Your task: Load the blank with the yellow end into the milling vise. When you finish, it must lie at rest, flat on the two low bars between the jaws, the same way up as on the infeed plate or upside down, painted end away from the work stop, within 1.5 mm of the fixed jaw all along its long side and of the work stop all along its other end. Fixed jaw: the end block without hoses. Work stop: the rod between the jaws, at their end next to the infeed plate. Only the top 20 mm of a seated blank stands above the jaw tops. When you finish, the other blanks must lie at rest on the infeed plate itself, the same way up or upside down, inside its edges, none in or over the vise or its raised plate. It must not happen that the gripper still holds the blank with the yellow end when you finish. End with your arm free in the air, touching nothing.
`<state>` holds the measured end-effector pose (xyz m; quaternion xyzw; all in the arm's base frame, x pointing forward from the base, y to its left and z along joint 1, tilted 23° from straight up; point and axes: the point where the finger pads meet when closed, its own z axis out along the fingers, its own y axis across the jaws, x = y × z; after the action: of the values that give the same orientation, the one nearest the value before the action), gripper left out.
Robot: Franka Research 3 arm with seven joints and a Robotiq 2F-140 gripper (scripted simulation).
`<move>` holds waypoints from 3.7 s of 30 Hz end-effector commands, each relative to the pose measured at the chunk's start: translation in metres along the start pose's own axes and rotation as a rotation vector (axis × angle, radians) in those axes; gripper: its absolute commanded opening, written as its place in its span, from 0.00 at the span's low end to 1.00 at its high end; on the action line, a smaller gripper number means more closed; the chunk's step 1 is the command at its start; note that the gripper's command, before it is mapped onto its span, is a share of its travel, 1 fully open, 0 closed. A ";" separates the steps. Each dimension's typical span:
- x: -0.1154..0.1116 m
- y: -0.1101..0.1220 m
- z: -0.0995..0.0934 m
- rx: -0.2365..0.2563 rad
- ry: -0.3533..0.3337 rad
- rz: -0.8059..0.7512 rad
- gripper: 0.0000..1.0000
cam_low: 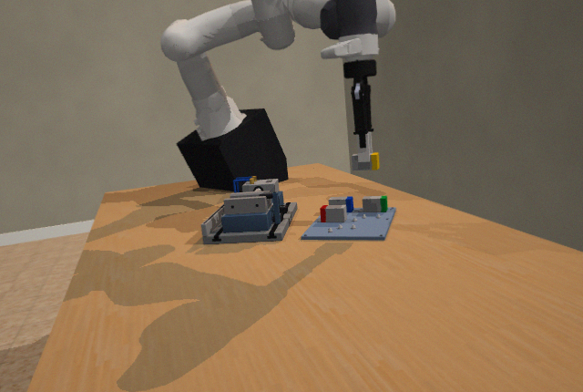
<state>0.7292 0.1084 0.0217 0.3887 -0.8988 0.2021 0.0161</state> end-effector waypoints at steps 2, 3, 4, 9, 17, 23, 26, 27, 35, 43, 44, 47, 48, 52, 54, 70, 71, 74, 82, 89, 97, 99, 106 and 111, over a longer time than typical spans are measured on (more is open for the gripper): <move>-0.001 0.000 0.000 0.001 -0.002 -0.001 0.00; -0.002 -0.001 0.001 0.002 -0.002 -0.002 0.00; -0.002 -0.001 0.001 0.003 -0.003 -0.003 0.00; -0.003 -0.001 0.001 0.003 -0.004 -0.003 0.00; -0.003 -0.001 0.001 0.003 -0.004 -0.003 0.00; -0.003 -0.001 0.002 0.003 -0.004 -0.003 0.00; -0.003 -0.001 0.002 0.003 -0.004 -0.003 0.00; -0.003 -0.001 0.002 0.003 -0.004 -0.003 0.00; -0.002 -0.001 0.002 0.001 0.000 -0.050 0.00; -0.002 0.000 0.003 0.002 0.000 -0.234 0.00; -0.002 0.000 0.003 0.002 0.000 -0.234 0.00; -0.002 0.000 0.003 0.002 0.000 -0.234 0.00; -0.002 0.000 0.003 0.002 0.000 -0.234 0.00; -0.002 0.001 0.005 -0.003 0.004 -0.228 0.00; -0.002 0.000 0.003 -0.002 0.003 -0.320 0.00; -0.002 0.000 0.003 -0.005 0.005 -0.452 0.00; -0.002 -0.001 0.003 -0.004 0.004 -0.498 0.00; -0.002 -0.002 0.002 -0.003 0.003 -0.590 0.00; -0.002 -0.002 0.002 -0.003 0.003 -0.590 0.00; -0.002 -0.002 0.002 -0.005 0.004 -0.720 0.00; -0.002 -0.002 0.002 -0.004 0.003 -0.766 0.00; -0.002 -0.002 0.002 -0.004 0.003 -0.766 0.00; -0.002 -0.002 0.002 -0.003 0.002 -0.896 0.00; -0.002 -0.002 0.001 -0.002 0.002 -0.942 0.00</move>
<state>0.7306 0.1085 0.0177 0.7163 -0.6678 0.1748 0.1019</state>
